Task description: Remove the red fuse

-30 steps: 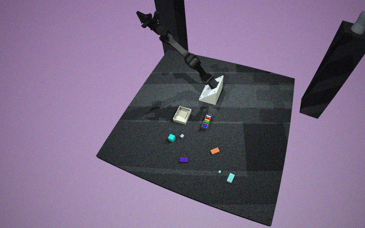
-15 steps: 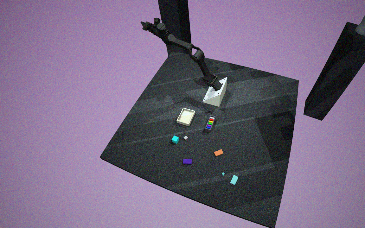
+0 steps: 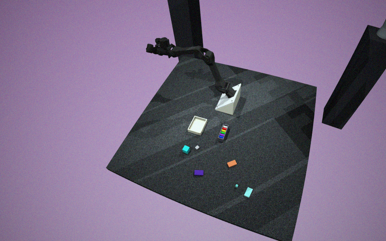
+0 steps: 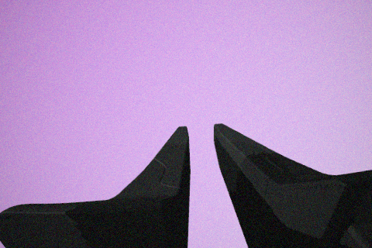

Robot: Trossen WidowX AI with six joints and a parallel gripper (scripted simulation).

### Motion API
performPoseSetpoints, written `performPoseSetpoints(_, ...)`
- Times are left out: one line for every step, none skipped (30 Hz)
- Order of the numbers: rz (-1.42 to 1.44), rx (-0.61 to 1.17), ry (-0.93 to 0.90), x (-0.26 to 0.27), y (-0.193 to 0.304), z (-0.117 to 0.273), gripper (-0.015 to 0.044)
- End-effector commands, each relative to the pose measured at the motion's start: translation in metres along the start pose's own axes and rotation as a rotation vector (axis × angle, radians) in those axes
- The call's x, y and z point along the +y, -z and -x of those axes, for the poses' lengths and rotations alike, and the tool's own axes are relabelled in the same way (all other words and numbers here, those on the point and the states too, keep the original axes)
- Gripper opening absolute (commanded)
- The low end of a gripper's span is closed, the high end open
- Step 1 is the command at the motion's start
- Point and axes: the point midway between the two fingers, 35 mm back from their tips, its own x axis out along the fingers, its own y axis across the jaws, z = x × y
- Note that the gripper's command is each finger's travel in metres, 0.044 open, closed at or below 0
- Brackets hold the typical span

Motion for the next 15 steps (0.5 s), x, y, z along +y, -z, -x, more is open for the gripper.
performPoseSetpoints(0.014, 0.124, 0.027, -0.006, 0.048, -0.002, 0.0065)
performPoseSetpoints(0.017, 0.146, 0.029, -0.006, 0.056, -0.001, 0.0065)
performPoseSetpoints(0.02, 0.164, 0.029, -0.006, 0.063, -0.001, 0.0065)
performPoseSetpoints(0.025, 0.181, 0.033, -0.007, 0.07, -0.001, 0.0065)
performPoseSetpoints(0.034, 0.204, 0.039, -0.009, 0.079, -0.001, 0.0065)
performPoseSetpoints(0.021, 0.214, 0.033, -0.006, 0.083, 0.0, 0.0065)
performPoseSetpoints(0.001, 0.229, 0.024, -0.003, 0.089, 0.0, 0.0065)
performPoseSetpoints(-0.022, 0.247, 0.015, 0.002, 0.096, 0.002, 0.0065)
performPoseSetpoints(-0.037, 0.267, 0.008, 0.005, 0.104, 0.003, 0.0065)
performPoseSetpoints(-0.029, 0.294, 0.012, 0.005, 0.116, 0.004, 0.0065)
performPoseSetpoints(-0.017, 0.322, 0.016, 0.003, 0.127, 0.005, 0.0065)
performPoseSetpoints(-0.003, 0.349, 0.021, 0.002, 0.138, 0.006, 0.0065)
performPoseSetpoints(0.012, 0.377, 0.025, 0.001, 0.149, 0.008, 0.0065)
performPoseSetpoints(0.027, 0.405, 0.028, 0.0, 0.16, 0.01, 0.0065)
performPoseSetpoints(0.042, 0.433, 0.03, 0.0, 0.171, 0.013, 0.0065)
